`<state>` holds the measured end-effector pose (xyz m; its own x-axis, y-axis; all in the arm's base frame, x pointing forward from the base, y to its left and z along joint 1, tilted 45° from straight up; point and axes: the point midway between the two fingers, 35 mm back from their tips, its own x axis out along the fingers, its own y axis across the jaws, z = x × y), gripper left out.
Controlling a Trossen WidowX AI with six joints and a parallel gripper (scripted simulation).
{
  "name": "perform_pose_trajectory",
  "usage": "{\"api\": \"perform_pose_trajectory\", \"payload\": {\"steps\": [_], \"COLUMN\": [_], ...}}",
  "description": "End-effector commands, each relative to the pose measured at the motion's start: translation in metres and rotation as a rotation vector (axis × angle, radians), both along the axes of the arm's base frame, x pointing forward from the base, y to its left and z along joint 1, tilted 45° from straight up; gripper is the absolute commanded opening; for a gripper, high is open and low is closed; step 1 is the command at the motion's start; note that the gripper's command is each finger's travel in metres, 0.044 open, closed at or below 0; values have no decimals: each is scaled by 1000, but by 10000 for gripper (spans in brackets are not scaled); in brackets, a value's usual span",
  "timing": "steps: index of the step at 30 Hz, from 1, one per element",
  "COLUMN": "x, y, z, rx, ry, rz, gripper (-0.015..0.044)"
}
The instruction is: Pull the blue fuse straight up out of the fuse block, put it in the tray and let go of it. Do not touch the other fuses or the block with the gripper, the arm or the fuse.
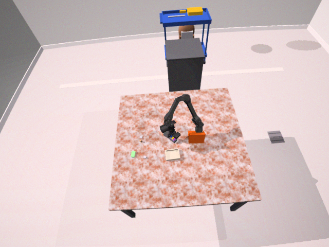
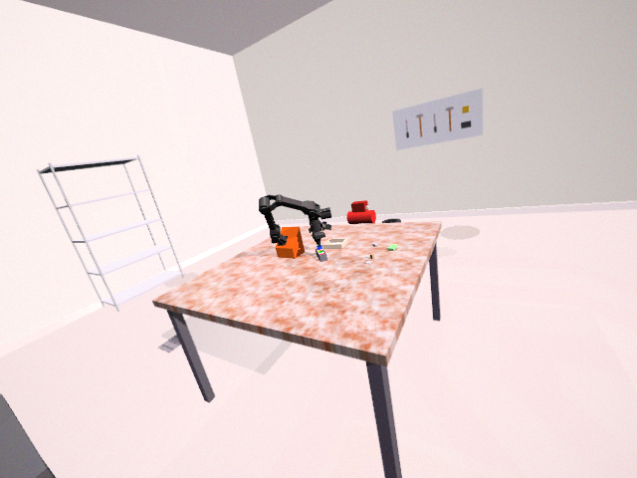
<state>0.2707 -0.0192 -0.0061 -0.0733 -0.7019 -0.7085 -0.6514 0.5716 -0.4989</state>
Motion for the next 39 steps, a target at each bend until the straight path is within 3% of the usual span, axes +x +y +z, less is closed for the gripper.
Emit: {"api": "perform_pose_trajectory", "payload": {"steps": [1,22,39], "x": [1,2,22], "y": [2,19,84], "z": [2,18,-36], "rx": [5,6,22], "ry": [-6,-6,-9], "rz": [-3,-3,1], "gripper": [0,0,0]}}
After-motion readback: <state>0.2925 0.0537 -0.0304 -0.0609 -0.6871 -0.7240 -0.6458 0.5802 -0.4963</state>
